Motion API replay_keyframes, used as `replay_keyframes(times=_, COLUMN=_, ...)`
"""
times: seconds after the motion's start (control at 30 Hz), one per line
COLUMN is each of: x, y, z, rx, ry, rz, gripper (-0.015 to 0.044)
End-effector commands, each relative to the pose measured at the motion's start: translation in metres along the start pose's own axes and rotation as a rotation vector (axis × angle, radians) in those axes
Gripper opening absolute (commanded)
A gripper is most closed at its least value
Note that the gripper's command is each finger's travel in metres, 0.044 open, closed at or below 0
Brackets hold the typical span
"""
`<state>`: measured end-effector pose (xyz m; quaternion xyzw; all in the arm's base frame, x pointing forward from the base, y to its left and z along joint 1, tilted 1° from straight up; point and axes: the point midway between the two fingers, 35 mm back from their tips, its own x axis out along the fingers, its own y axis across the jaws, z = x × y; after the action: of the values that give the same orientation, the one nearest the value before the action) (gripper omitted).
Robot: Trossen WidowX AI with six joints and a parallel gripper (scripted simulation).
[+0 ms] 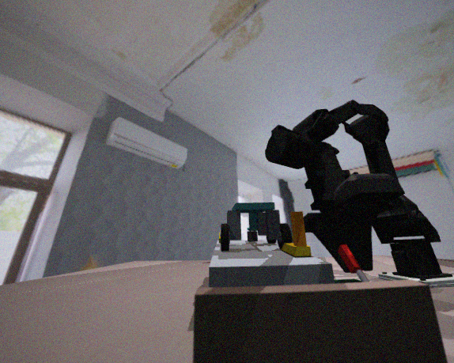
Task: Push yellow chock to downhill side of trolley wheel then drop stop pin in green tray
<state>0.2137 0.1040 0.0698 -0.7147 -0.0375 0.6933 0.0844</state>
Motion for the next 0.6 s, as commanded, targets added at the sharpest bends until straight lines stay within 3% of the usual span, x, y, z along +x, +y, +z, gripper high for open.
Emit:
replay_keyframes(times=0.0, x=0.001, y=0.003, z=0.000, rx=-0.002, ry=0.002, rz=-0.006, gripper=0.0190)
replay_keyframes(times=0.57, x=0.007, y=0.016, z=0.000, rx=-0.002, ry=0.002, rz=-0.005, gripper=0.0190)
